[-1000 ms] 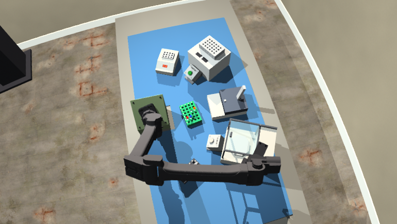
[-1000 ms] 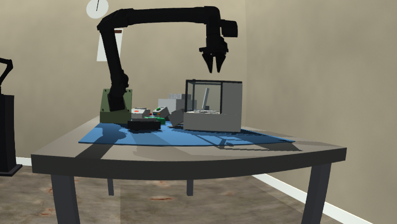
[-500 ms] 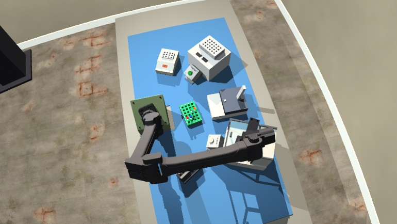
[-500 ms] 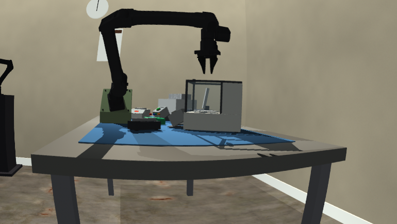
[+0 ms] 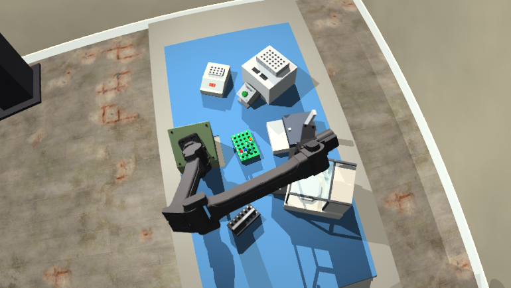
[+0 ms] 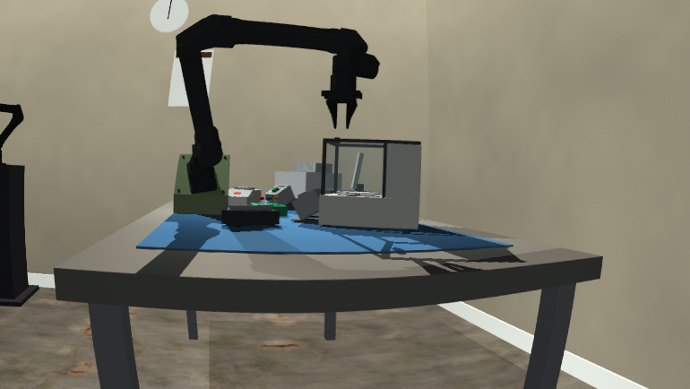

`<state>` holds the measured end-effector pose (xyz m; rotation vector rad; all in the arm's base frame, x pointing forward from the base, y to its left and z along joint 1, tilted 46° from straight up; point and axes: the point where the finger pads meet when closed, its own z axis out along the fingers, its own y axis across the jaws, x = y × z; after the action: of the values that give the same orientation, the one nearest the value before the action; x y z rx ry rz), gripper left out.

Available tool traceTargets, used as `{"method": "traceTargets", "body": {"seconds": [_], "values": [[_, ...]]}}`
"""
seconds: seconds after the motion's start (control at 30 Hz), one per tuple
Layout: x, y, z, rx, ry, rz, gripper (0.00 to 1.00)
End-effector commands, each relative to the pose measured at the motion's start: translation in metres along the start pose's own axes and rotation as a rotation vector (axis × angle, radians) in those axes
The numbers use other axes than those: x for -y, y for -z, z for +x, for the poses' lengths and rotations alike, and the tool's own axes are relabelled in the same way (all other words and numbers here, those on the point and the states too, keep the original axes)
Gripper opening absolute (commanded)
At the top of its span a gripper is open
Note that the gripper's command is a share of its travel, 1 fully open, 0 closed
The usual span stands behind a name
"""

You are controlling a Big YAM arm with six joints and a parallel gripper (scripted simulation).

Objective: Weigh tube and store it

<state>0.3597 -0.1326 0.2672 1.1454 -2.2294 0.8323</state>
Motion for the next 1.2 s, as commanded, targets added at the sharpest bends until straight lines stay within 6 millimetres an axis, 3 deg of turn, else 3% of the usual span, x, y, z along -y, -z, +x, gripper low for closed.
{"method": "traceTargets", "body": {"seconds": [0.0,0.07,0.13,0.6,1.17], "values": [[-0.011,0.0,-0.017,-0.011,-0.006,-0.012,0.3],[-0.008,-0.01,-0.008,-0.02,-0.034,-0.029,0.3],[-0.008,-0.005,0.0,-0.011,-0.049,-0.017,0.3],[0.004,0.014,0.009,0.013,-0.073,0.014,0.3],[0.006,0.013,0.014,0.008,-0.069,0.007,0.3]]}}
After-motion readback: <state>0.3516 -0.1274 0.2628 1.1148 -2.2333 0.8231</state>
